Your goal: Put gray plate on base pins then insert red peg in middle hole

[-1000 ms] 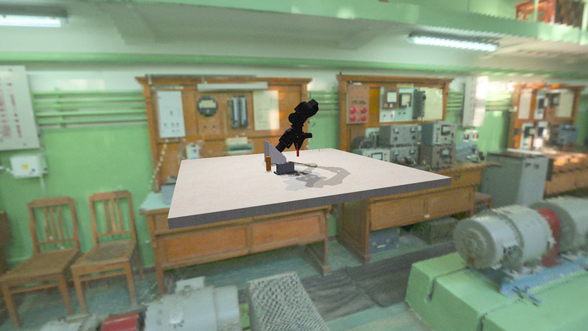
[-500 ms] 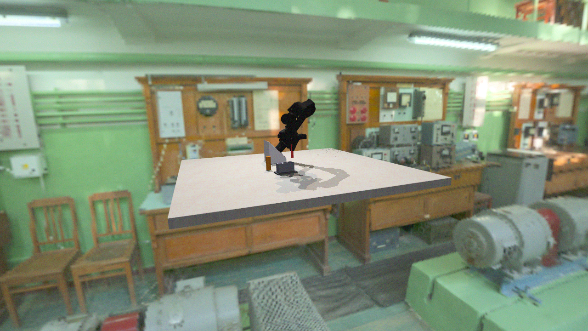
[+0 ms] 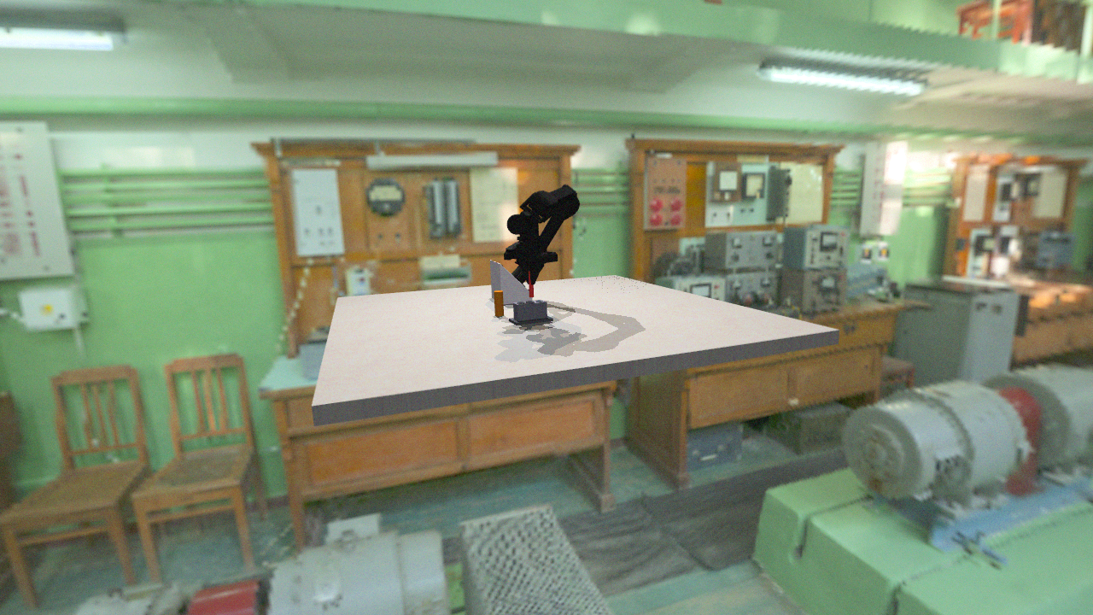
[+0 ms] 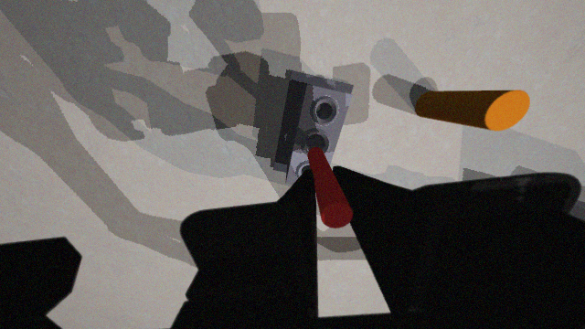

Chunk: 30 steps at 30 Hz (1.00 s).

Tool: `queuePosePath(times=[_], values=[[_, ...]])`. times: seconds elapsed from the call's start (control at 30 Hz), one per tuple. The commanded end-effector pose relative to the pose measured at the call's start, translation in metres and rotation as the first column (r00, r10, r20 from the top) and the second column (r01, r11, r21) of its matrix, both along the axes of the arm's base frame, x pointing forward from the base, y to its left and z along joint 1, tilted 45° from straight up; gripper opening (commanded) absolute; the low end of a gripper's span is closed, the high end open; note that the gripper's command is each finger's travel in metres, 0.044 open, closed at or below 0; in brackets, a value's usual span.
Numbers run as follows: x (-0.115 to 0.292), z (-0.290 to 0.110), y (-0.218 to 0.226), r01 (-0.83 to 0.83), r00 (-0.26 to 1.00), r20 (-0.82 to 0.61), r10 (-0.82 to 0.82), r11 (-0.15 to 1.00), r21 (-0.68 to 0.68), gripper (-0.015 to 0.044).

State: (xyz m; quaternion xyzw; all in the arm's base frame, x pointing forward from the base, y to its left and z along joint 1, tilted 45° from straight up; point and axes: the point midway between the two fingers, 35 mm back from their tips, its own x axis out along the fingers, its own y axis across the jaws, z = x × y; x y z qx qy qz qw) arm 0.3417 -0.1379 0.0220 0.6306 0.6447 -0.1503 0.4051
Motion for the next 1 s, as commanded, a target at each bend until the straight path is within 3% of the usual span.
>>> queuePosePath(times=[0.0,0.97], values=[[0.0008,-0.0054,-0.0046,-0.002,1.000,0.001,0.002,1.000,0.000,0.0000],[-0.0009,-0.0041,-0.0027,-0.002,1.000,0.001,0.002,1.000,0.000,0.0000]])
